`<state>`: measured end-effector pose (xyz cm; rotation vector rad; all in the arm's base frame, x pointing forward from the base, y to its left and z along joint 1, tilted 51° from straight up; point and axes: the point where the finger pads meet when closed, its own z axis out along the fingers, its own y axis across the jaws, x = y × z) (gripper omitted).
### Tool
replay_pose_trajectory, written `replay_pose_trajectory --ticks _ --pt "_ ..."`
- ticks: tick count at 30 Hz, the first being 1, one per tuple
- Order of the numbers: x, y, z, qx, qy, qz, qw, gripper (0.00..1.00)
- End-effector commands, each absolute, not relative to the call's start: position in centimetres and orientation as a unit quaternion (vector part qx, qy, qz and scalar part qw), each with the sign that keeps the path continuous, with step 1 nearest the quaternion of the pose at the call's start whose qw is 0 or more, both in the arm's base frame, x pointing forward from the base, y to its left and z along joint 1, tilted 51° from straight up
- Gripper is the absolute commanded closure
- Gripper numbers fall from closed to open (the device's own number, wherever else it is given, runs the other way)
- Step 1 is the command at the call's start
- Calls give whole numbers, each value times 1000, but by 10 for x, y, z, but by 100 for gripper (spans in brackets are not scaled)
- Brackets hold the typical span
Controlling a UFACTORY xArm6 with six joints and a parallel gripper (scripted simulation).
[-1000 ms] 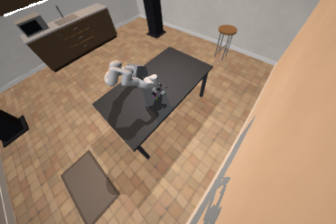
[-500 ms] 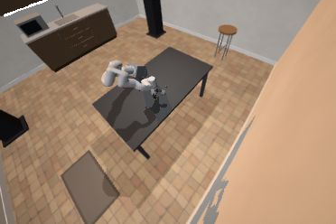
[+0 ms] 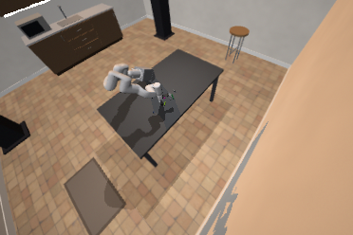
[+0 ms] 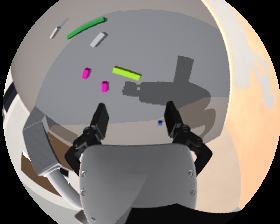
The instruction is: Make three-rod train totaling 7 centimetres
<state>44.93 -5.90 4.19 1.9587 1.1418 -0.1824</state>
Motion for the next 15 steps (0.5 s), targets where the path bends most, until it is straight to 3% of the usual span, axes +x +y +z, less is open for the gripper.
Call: replay_pose_trajectory --ticks 1,15 --pt "450 -66 53 744 519 -109 406 0" --pt "447 -89 79 620 662 -190 375 0"
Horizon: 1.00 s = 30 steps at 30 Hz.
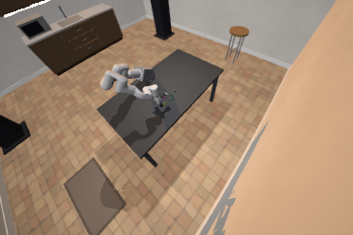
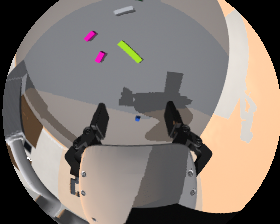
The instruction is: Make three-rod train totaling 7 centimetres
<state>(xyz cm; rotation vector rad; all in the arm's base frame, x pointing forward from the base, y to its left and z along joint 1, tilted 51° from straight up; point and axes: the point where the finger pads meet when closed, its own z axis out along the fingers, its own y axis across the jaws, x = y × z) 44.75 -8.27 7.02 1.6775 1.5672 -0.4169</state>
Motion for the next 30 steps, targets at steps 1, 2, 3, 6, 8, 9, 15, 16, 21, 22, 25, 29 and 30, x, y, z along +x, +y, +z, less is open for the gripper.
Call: replay_pose_trajectory --ticks 1,2,3,6,8,9,15,16,21,22,25,29,30 --pt "447 -90 81 610 671 -196 372 0" --pt "447 -92 83 600 681 -202 369 0" --pt "446 -94 85 589 690 -208 366 0" --pt "445 -99 91 556 717 -225 356 0" --pt "444 -102 95 533 734 -236 349 0" --pt "444 -104 96 521 742 -241 346 0" --pt "441 -113 107 453 785 -272 324 0" --pt "441 -114 109 444 790 -276 321 0" --pt "438 -122 118 382 821 -300 300 0" --pt "437 -124 119 369 827 -305 295 0" --pt "435 -129 125 330 843 -319 281 0" --pt "433 -134 130 290 857 -333 267 0" --pt "433 -134 130 290 857 -333 267 0"
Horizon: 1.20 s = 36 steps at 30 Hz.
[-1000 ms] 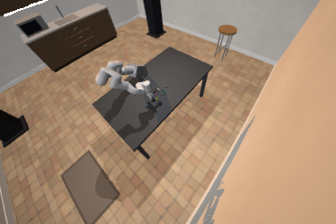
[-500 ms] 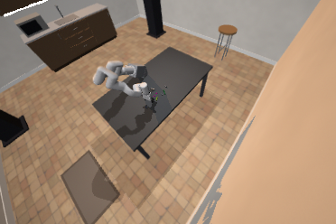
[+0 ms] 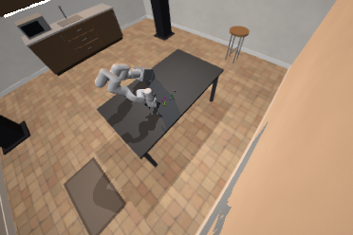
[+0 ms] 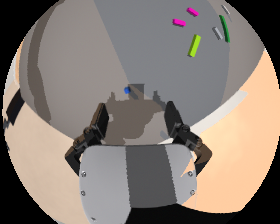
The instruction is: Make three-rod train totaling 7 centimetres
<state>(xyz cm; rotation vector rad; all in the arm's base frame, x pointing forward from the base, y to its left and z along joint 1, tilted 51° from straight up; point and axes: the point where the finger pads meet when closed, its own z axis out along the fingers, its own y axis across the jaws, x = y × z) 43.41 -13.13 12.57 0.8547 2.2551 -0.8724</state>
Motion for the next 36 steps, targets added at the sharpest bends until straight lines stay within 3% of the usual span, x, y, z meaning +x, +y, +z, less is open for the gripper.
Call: replay_pose_trajectory --ticks 1,18,19,36 --pt "433 -136 132 275 862 -337 261 0" --pt "428 -145 142 198 882 -361 231 0" --pt "428 -145 142 198 882 -361 231 76" --pt "428 -145 142 198 882 -361 231 76"
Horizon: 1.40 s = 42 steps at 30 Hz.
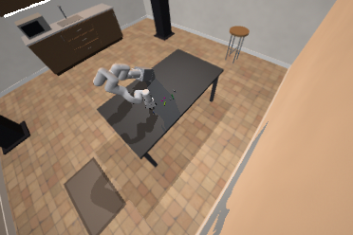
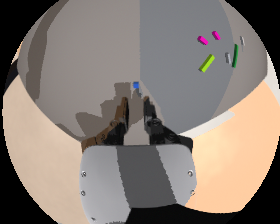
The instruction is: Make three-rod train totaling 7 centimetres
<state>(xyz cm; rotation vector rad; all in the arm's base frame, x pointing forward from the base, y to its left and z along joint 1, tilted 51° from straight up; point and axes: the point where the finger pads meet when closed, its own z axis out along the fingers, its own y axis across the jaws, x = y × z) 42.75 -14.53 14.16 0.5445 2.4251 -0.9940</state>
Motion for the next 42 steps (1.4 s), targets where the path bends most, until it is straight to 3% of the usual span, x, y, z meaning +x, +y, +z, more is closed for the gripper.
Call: replay_pose_trajectory --ticks 1,42 --pt "428 -145 142 198 882 -361 231 76" --pt "433 -157 132 198 882 -361 231 76"
